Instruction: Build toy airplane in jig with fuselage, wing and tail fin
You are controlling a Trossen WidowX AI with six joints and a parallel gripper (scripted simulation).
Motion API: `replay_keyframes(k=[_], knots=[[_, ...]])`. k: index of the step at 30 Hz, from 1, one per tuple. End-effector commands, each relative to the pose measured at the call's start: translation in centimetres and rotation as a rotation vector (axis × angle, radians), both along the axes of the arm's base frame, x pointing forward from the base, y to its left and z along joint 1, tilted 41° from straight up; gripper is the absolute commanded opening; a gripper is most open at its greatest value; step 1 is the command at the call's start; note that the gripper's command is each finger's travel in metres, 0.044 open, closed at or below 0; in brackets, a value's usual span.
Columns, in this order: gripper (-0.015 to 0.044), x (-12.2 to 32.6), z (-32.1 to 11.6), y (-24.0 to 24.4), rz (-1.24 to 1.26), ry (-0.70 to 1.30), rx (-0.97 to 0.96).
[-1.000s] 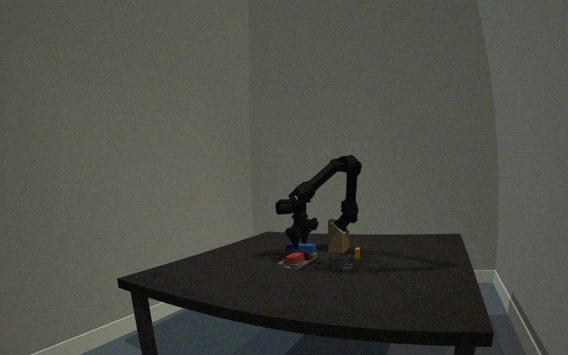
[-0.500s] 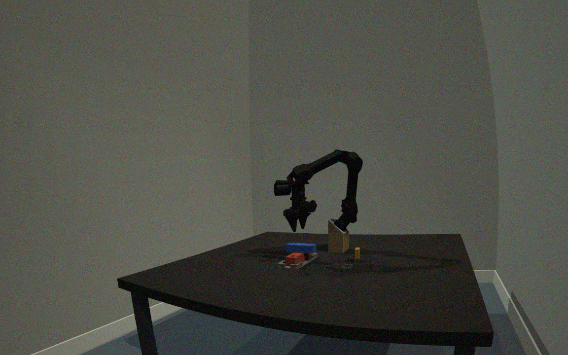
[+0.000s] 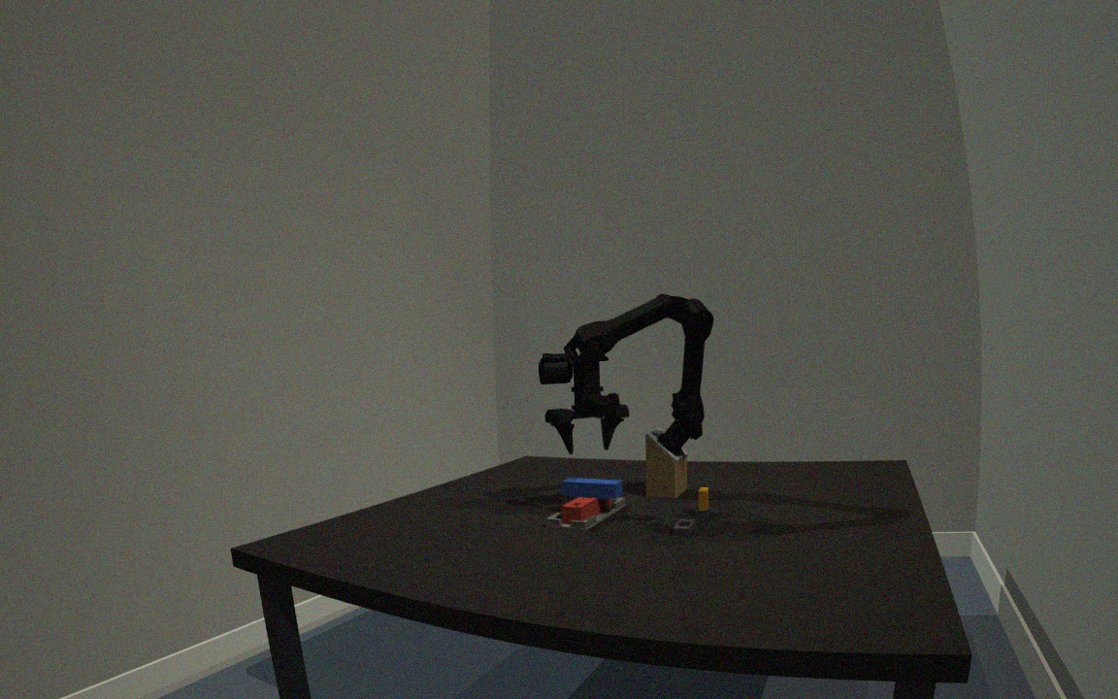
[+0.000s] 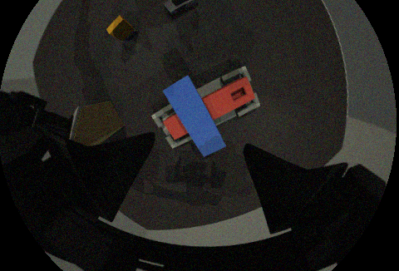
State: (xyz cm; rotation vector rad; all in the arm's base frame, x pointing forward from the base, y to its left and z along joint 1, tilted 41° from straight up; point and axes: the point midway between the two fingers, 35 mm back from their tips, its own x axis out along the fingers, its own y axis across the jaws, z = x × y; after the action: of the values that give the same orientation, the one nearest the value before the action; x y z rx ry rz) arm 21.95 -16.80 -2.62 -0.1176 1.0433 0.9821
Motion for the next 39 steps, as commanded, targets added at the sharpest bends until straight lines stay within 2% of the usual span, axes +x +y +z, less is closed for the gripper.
replay_keyframes(k=[1, 4, 23, 32, 39], knots=[[0.0440, 0.0, -0.3, 0.1, -0.526, 0.435, 0.093], [0.0440, 0.1, -0.3, 0.1, -0.636, 0.525, 0.113], [0.0440, 0.4, 0.4, 0.6, -0.637, 0.524, 0.106], [0.0440, 1.7, 9.3, 9.3, -0.642, 0.503, 0.057], [0.0440, -0.6, 14.6, 17.6, -0.640, 0.520, 0.104]])
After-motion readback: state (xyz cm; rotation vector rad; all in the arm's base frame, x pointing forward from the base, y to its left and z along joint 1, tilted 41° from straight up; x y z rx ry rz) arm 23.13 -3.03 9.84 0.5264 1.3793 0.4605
